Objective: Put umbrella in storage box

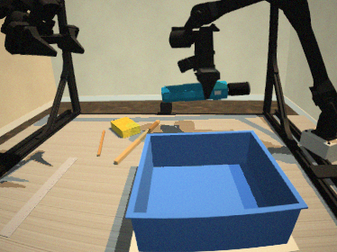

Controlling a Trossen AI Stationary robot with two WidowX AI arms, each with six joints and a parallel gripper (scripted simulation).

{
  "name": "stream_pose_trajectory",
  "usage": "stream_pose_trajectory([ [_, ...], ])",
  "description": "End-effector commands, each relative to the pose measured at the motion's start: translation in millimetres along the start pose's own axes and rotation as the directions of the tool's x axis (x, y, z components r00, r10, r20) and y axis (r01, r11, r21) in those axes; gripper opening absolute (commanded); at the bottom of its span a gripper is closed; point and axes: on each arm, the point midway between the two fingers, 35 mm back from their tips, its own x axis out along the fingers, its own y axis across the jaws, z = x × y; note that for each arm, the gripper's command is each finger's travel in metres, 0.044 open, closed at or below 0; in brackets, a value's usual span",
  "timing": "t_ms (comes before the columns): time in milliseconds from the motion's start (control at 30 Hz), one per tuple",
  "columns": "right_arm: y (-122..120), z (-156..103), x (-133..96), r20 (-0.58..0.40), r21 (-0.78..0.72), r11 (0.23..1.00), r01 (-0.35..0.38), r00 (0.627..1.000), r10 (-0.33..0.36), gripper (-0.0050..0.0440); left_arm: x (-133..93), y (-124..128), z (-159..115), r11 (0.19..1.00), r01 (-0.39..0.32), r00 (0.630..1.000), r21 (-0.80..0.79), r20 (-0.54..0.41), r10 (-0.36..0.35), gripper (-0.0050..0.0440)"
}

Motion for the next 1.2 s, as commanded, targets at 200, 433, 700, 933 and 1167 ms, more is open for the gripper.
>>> stream_pose_trajectory([
  [200,0.1,1.2,-0.4,0.003,0.003,1.000,0.000,1.000,0.000,0.0400,-11.5,-1.7,2.3,1.000,0.015,0.999,0.006,0.028,-0.015,0.0000],
  [433,0.1,1.2,-0.4,0.003,0.003,1.000,0.000,1.000,0.000,0.0400,-11.5,-1.7,2.3,1.000,0.014,0.999,0.010,0.028,-0.015,0.0000],
  [700,0.1,1.2,-0.4,0.003,0.003,1.000,0.000,1.000,0.000,0.0400,-11.5,-1.7,2.3,0.989,0.010,0.999,0.148,0.028,-0.015,0.0000],
  [933,0.1,1.2,-0.4,0.003,0.003,1.000,0.000,1.000,0.000,0.0400,-11.5,-1.7,2.3,0.946,0.005,0.999,0.324,0.029,-0.015,0.0000],
  [1167,0.1,1.2,-0.4,0.003,0.003,1.000,0.000,1.000,0.000,0.0400,-11.5,-1.8,2.3,0.896,0.000,0.999,0.444,0.029,-0.015,0.0000],
])
